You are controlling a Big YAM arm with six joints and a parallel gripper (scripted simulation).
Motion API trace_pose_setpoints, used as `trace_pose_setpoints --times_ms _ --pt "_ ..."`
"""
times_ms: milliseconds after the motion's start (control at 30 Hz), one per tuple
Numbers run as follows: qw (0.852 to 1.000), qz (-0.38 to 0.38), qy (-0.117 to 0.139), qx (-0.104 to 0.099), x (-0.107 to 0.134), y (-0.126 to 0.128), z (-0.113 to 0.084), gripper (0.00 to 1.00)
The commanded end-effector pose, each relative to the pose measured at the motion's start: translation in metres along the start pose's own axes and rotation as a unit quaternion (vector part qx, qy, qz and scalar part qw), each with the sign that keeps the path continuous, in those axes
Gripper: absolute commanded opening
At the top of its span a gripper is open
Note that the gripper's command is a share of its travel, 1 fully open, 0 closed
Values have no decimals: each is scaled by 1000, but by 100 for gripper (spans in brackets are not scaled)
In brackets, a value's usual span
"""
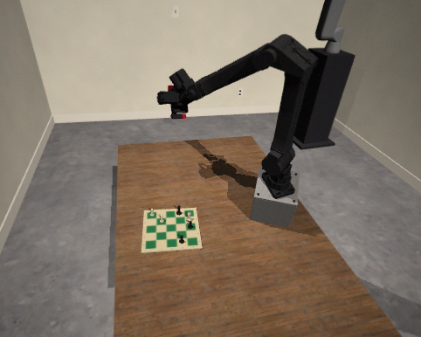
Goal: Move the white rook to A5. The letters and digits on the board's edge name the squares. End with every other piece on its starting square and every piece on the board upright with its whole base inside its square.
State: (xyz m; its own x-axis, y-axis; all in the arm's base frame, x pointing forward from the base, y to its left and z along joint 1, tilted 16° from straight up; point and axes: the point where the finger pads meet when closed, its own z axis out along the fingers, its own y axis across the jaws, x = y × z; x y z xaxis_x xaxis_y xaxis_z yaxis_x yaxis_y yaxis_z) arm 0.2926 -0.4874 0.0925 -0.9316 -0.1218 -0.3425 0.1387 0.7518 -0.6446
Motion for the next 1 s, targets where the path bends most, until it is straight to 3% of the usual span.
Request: trace_pose_setpoints --times_ms 0,533,567,667,733,767,800,833,867,900,933,967 --pt "1000 1 -2 5 -2 -5 -2 100" --pt "1000 1 -2 5 -2 -5 -2 100" --pt "1000 6 -14 21 -14 -23 -6 100" --pt "1000 13 -19 -18 -24 12 -14 100" --pt "997 26 -28 -68 -43 52 -23 100" --pt "997 26 -28 -68 -43 52 -23 100" --pt "994 34 -31 -103 -55 80 -31 100" --pt "994 34 -31 -103 -55 80 -31 100" --pt "988 44 -31 -143 -66 112 -42 100" --pt "988 44 -31 -143 -66 112 -42 100" --pt "981 53 -27 -187 -75 146 -56 100" --pt "981 53 -27 -187 -75 146 -56 100"
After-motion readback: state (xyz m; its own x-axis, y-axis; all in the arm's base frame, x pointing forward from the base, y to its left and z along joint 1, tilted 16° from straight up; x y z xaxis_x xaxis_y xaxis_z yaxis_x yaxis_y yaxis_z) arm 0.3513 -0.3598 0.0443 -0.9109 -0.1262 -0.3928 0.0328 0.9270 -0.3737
